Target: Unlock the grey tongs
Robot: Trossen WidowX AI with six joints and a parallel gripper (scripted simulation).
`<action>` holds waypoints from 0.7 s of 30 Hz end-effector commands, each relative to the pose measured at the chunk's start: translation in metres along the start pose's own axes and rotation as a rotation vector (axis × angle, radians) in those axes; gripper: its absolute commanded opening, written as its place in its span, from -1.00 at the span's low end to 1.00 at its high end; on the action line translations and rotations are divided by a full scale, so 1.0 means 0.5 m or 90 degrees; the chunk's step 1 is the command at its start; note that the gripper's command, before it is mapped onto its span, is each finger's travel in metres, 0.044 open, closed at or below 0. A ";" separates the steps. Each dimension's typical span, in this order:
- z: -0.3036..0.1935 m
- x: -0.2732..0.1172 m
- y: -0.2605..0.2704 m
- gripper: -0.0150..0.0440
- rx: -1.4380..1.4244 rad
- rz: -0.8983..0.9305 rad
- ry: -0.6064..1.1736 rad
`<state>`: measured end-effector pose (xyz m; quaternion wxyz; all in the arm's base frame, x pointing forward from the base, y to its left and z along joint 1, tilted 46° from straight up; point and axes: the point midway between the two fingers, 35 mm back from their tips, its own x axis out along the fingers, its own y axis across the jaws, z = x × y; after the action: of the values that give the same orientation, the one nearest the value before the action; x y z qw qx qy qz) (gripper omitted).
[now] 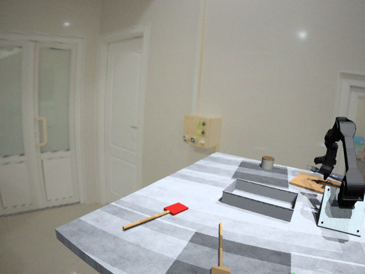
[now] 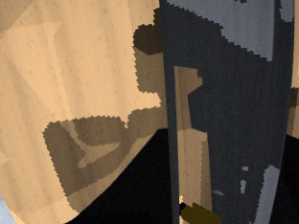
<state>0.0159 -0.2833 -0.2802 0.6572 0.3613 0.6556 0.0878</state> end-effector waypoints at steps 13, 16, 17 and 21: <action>0.001 -0.004 0.003 1.00 0.000 0.001 0.000; 0.006 -0.034 0.034 1.00 0.000 0.010 0.002; 0.009 -0.049 0.051 1.00 0.001 0.016 0.003; 0.017 -0.122 0.150 1.00 0.004 0.043 0.010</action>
<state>0.0284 -0.2798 -0.2319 0.6529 0.3725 0.6522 0.0979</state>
